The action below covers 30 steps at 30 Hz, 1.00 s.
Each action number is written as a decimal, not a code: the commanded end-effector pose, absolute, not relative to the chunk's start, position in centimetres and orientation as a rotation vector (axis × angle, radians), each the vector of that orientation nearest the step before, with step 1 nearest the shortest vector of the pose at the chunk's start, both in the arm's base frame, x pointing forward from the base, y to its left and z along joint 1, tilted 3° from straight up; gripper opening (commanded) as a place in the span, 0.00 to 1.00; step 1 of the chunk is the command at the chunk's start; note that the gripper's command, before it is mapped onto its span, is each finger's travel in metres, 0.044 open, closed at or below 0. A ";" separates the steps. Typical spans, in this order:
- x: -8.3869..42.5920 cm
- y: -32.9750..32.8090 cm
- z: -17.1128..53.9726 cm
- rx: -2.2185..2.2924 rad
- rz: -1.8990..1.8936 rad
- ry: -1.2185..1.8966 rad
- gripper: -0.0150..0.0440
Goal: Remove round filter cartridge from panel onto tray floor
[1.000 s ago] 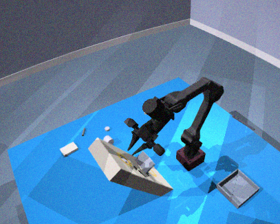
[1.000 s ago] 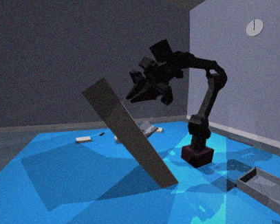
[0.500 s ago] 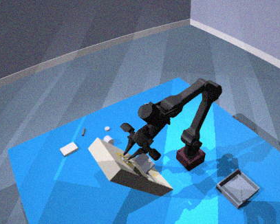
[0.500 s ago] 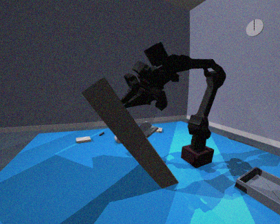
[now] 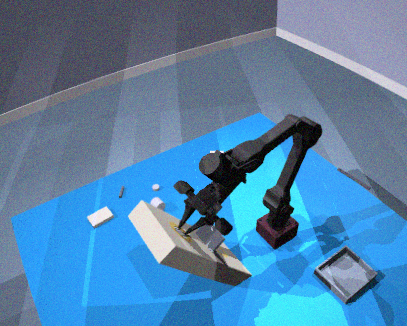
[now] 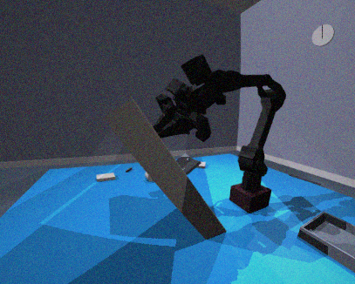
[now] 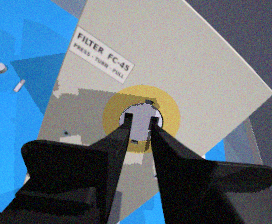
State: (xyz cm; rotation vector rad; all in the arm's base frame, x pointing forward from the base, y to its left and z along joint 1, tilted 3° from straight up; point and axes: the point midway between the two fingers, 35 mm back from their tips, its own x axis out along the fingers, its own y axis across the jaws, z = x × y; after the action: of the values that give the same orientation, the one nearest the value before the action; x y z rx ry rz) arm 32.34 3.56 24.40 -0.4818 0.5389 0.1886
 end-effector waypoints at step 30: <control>33.5 3.7 23.8 -0.485 0.191 0.534 0.43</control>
State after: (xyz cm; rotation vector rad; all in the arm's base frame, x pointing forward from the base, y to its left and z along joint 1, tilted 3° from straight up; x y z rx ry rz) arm 33.34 3.60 23.88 -0.4813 0.5351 0.1867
